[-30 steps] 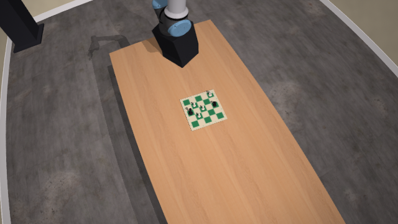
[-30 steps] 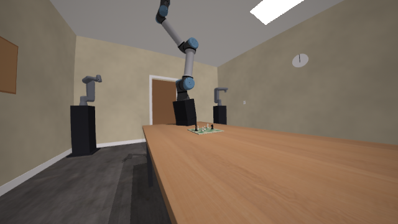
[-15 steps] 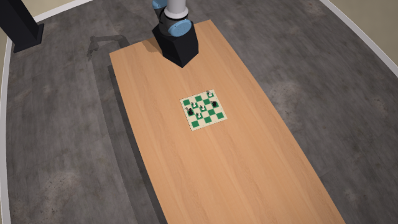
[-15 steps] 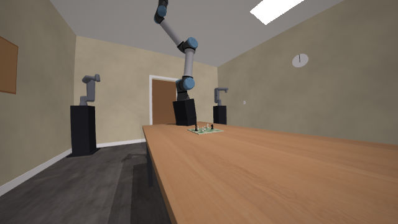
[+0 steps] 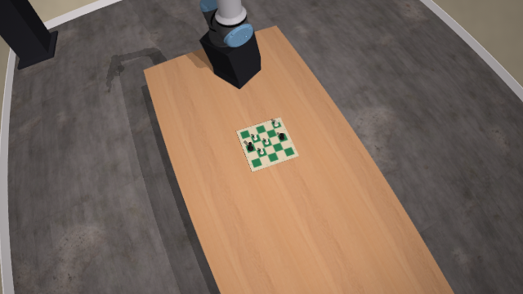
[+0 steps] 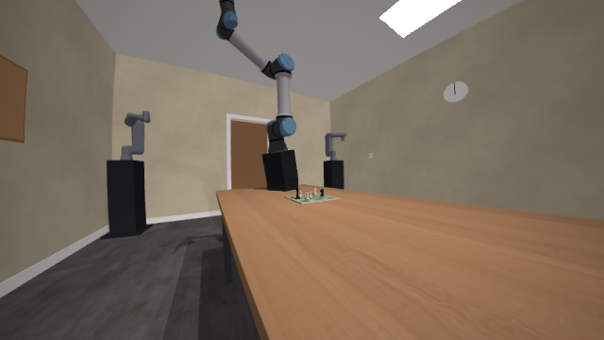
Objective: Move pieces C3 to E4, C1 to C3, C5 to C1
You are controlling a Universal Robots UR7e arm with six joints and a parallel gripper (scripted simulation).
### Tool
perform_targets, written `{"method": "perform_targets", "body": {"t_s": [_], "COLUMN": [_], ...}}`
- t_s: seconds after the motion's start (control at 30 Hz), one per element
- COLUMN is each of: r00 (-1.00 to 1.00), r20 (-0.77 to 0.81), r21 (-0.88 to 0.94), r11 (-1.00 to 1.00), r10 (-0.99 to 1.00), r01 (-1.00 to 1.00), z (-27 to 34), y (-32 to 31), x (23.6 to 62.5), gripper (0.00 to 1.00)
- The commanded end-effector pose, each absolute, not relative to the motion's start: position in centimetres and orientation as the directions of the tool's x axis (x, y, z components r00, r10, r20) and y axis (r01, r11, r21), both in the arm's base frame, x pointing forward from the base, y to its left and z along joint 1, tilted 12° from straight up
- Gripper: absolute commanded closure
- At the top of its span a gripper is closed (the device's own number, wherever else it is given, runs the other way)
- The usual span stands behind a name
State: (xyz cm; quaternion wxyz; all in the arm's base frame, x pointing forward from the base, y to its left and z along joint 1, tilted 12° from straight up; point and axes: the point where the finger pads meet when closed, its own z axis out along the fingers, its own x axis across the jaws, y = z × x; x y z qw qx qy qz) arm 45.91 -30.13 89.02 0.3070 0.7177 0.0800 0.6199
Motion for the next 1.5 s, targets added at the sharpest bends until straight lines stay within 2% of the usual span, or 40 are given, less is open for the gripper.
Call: {"method": "perform_targets", "body": {"t_s": [0.0, 0.1, 0.17, 0.3, 0.47, 0.57, 0.6, 0.63, 0.73, 0.8, 0.87, 0.9, 0.93, 0.97, 1.0, 1.03, 1.07, 1.1, 1.13, 1.23, 1.3, 1.33, 1.37, 1.47], "r00": [0.257, 0.293, 0.293, 0.357, 0.406, 0.46, 0.46, 0.489, 0.489, 0.547, 0.547, 0.577, 0.577, 0.607, 0.607, 0.637, 0.637, 0.666, 0.666, 0.723, 0.723, 0.75, 0.75, 0.8], "r20": [0.868, 0.884, 0.884, 0.894, 0.89, 0.876, 0.876, 0.865, 0.865, 0.835, 0.835, 0.816, 0.816, 0.795, 0.795, 0.771, 0.771, 0.745, 0.745, 0.688, 0.688, 0.657, 0.657, 0.593], "r21": [0.484, 0.436, 0.436, 0.355, 0.295, 0.23, 0.23, 0.197, 0.197, 0.127, 0.127, 0.091, 0.091, 0.054, 0.054, 0.017, 0.017, -0.02, -0.02, -0.096, -0.096, -0.133, -0.133, -0.208], "r11": [-0.84, -0.871, -0.871, -0.914, -0.94, -0.963, -0.963, -0.972, -0.972, -0.987, -0.987, -0.993, -0.993, -0.996, -0.996, -0.999, -0.999, -0.999, -0.999, -0.995, -0.995, -0.991, -0.991, -0.977], "r10": [0.424, 0.366, 0.366, 0.271, 0.206, 0.142, 0.142, 0.111, 0.111, 0.054, 0.054, 0.028, 0.028, 0.004, 0.004, -0.018, -0.018, -0.038, -0.038, -0.069, -0.069, -0.08, -0.08, -0.095], "r01": [-0.247, -0.228, -0.228, -0.195, -0.17, -0.142, -0.142, -0.127, -0.127, -0.097, -0.097, -0.081, -0.081, -0.065, -0.065, -0.05, -0.05, -0.034, -0.034, -0.004, -0.004, 0.011, 0.011, 0.038], "z": [84.6, 80.4, 80.4, 72.8, 67.0, 60.6, 60.6, 57.2, 57.2, 50.2, 50.2, 46.6, 46.6, 43.0, 43.0, 39.4, 39.4, 35.8, 35.8, 28.8, 28.8, 25.4, 25.4, 18.8], "y": [-35.0, -38.4, -38.4, -43.1, -45.7, -47.8, -47.8, -48.6, -48.6, -49.6, -49.6, -49.9, -49.9, -49.9, -49.9, -49.7, -49.7, -49.4, -49.4, -48.2, -48.2, -47.4, -47.4, -45.3], "x": [47.8, 49.3, 49.3, 51.8, 53.5, 55.2, 55.2, 55.9, 55.9, 57.4, 57.4, 58.0, 58.0, 58.5, 58.5, 59.0, 59.0, 59.4, 59.4, 59.9, 59.9, 59.9, 59.9, 59.8], "gripper": [0.0, 0.0, 0.0, 0.0, 0.0, 0.0, 0.0, 0.0, 0.0, 0.0, 0.0, 0.0, 0.0, 0.0, 0.0, 0.0, 0.0, 0.0, 0.0, 0.0, 0.0, 0.0, 0.0, 0.0]}}
